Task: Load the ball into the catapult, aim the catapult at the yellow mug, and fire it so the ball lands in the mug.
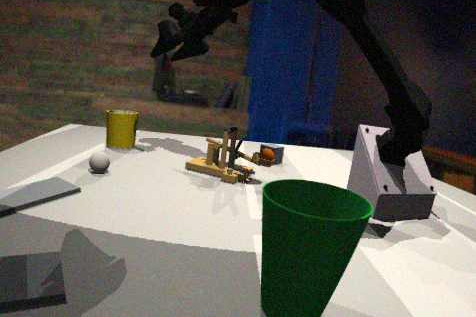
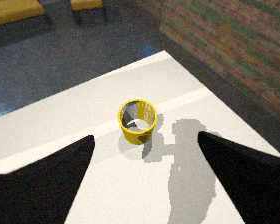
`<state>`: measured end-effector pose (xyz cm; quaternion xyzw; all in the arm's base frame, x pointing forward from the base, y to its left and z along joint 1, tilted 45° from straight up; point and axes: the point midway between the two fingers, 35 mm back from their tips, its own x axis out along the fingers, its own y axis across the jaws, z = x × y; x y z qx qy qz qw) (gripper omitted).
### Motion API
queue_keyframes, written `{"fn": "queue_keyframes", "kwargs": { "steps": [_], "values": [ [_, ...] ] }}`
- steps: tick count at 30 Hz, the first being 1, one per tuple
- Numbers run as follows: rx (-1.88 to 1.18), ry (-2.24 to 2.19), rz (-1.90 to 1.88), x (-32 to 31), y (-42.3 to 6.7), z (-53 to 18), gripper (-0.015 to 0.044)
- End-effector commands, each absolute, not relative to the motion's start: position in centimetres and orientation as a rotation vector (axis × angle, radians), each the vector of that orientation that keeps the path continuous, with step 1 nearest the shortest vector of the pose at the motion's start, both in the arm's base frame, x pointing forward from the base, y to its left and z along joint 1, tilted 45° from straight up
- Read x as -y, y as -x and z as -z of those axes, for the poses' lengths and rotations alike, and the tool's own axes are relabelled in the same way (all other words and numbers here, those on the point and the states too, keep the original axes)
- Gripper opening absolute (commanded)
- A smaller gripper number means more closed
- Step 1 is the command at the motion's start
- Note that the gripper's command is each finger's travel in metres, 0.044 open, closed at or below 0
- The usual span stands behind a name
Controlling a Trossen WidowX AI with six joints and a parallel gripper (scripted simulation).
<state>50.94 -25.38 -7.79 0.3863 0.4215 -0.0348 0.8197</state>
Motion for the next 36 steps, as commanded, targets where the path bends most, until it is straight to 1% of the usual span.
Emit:
{"fn": "queue_keyframes", "kwargs": {
  "steps": [1,2,19,27,36],
  "values": [
    [-0.897,-0.829,0.073,25.3,-50.9,7.9,0.044],
    [-0.897,-0.829,0.073,25.3,-50.9,7.9,0.044],
    [-0.897,-0.829,0.073,25.3,-50.9,7.9,0.0],
    [-0.9,-0.826,0.072,25.3,-50.9,7.9,0.0],
    [-1.016,-0.63,0.003,21.8,-49.6,7.9,0.0]
  ]
}}
